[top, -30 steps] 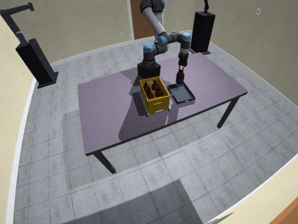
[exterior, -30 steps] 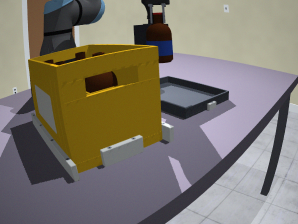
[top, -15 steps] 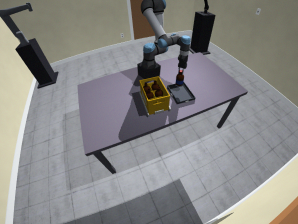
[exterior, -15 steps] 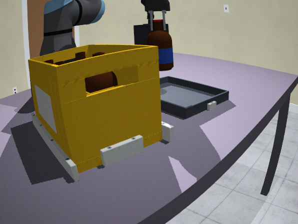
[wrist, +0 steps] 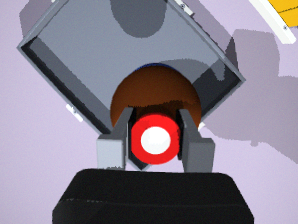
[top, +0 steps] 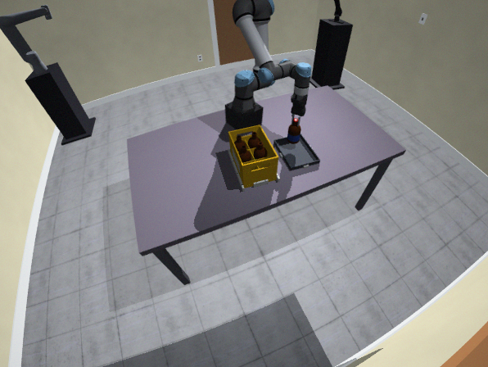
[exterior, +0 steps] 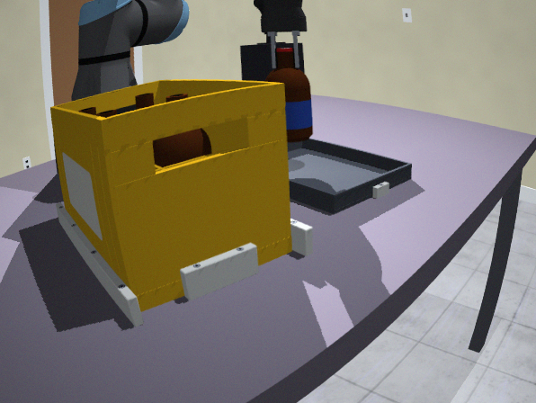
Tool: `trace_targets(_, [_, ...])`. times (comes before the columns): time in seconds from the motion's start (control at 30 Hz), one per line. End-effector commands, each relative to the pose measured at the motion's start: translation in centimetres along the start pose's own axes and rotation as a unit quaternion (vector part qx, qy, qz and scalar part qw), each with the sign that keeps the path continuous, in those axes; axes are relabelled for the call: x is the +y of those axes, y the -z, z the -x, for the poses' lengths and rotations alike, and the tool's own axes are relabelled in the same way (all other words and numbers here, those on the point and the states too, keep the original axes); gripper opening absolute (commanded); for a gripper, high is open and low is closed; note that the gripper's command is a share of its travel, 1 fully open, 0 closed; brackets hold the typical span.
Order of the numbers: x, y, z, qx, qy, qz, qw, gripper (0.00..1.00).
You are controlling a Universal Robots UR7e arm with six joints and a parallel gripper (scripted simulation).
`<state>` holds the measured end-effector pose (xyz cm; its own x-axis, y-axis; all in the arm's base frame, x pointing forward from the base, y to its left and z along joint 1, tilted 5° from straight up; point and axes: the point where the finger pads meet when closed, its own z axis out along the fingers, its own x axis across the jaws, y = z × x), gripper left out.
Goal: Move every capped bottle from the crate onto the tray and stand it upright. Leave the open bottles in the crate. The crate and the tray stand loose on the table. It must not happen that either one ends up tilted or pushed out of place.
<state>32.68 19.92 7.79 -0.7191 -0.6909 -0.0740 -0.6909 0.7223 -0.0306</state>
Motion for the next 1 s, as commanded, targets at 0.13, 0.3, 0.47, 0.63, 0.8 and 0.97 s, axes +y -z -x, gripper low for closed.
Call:
trace_targets(0.13, [0.0, -1.4, 0.1, -0.001, 0.0, 0.0, 1.0, 0.0])
trace_targets(0.3, [0.0, -2.3, 0.1, -0.001, 0.0, 0.0, 1.0, 0.0])
trace_targets(0.47, [0.0, -2.2, 0.0, -0.001, 0.0, 0.0, 1.0, 0.0])
trace_targets(0.63, [0.0, -2.4, 0.1, -0.001, 0.0, 0.0, 1.0, 0.0])
trace_targets(0.8, [0.0, -2.6, 0.1, -0.001, 0.0, 0.0, 1.0, 0.0])
trace_targets(0.97, [0.0, -2.7, 0.1, -0.001, 0.0, 0.0, 1.0, 0.0])
